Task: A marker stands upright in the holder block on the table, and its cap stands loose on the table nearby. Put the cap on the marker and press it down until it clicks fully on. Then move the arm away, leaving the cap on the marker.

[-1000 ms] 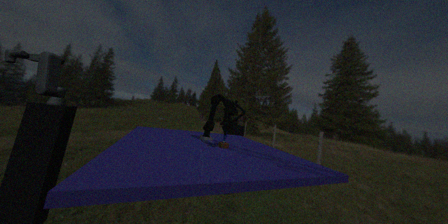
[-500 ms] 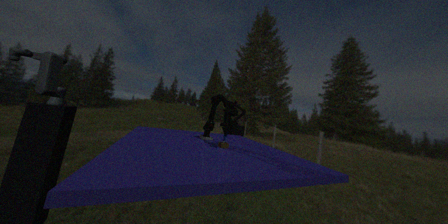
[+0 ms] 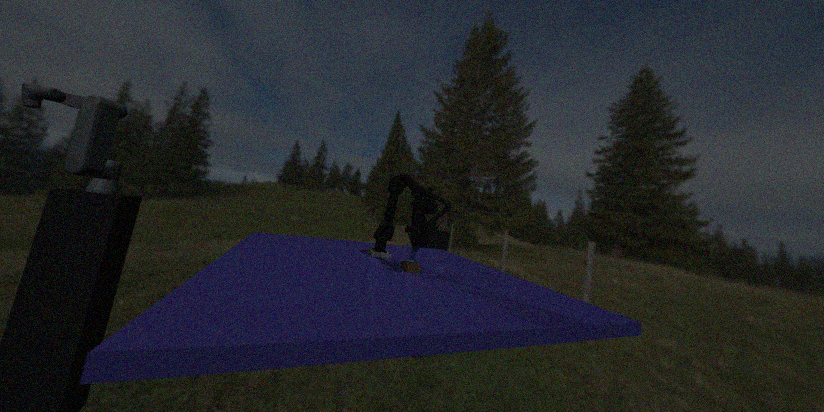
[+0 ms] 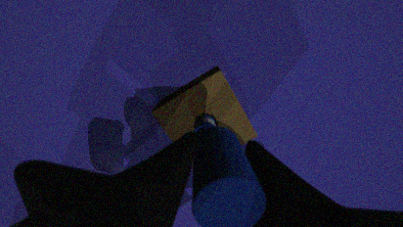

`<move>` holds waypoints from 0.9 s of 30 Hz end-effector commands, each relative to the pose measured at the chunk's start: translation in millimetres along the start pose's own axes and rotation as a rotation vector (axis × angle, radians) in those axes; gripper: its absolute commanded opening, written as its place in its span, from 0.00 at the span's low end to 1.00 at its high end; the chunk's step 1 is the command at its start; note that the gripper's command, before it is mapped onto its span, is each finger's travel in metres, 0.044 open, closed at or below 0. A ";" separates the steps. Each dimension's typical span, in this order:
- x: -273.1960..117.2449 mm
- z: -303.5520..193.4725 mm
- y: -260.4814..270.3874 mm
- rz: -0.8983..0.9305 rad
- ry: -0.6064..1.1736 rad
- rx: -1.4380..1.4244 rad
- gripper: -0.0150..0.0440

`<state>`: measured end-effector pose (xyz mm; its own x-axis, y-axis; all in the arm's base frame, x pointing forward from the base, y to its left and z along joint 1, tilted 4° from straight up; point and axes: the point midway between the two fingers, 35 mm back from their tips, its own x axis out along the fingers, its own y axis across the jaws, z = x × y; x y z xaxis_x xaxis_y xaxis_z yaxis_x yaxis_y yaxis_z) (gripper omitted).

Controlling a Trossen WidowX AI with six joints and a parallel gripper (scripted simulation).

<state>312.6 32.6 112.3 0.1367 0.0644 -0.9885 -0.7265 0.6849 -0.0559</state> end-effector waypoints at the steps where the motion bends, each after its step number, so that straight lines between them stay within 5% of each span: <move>1: 26.7 -6.9 5.3 0.049 0.059 0.002 0.25; 27: 28.8 -6.4 5.5 0.049 0.059 0.002 0.25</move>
<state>313.0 33.4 110.3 0.1363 0.0641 -0.9886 -0.7275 0.6838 -0.0560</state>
